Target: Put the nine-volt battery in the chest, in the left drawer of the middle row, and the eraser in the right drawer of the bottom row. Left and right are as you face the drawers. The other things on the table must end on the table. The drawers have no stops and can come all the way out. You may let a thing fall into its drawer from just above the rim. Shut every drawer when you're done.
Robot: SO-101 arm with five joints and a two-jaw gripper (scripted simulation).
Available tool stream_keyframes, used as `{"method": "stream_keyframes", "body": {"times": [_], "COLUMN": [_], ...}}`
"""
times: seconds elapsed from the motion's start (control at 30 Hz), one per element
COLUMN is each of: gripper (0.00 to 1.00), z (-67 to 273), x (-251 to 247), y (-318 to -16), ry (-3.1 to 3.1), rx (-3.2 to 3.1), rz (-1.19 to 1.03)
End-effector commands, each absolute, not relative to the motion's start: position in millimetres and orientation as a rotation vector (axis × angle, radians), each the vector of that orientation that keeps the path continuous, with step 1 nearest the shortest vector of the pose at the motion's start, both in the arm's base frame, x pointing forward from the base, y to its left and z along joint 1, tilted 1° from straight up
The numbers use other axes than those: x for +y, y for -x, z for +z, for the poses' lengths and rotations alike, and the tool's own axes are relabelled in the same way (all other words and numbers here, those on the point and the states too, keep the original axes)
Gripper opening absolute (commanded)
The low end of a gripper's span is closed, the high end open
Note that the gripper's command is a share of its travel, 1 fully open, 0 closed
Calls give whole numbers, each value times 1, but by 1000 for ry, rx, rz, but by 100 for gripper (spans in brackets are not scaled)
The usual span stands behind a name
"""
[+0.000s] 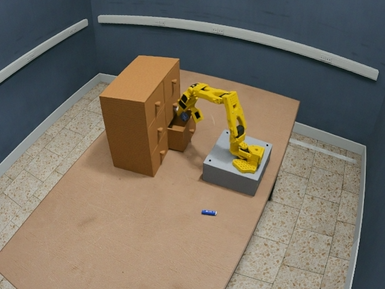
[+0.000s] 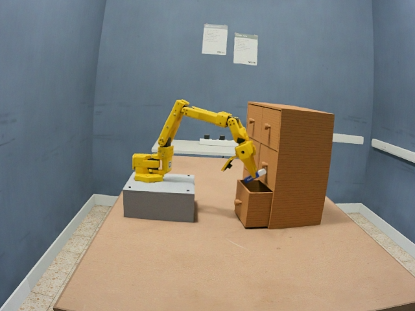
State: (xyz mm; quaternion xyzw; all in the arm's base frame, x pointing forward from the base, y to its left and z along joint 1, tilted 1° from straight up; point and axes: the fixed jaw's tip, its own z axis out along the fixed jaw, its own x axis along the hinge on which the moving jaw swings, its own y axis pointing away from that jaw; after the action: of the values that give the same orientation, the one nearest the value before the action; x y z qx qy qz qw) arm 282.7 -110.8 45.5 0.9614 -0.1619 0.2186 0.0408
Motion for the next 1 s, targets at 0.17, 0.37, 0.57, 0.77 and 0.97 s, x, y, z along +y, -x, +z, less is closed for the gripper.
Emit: {"method": "stream_keyframes", "body": {"times": [0.17, 0.37, 0.57, 0.77, 0.97], "gripper": [0, 0, 0, 0, 0], "z": [61, 61, 61, 60, 60], "x": [-111, -111, -111, -111, -111], "y": [-293, -293, -293, -292, -292], "ry": [-2917, -2917, -2917, -2920, -2920], "rx": [-477, -477, -477, -477, -477], "rz": [765, 765, 765, 756, 756]}}
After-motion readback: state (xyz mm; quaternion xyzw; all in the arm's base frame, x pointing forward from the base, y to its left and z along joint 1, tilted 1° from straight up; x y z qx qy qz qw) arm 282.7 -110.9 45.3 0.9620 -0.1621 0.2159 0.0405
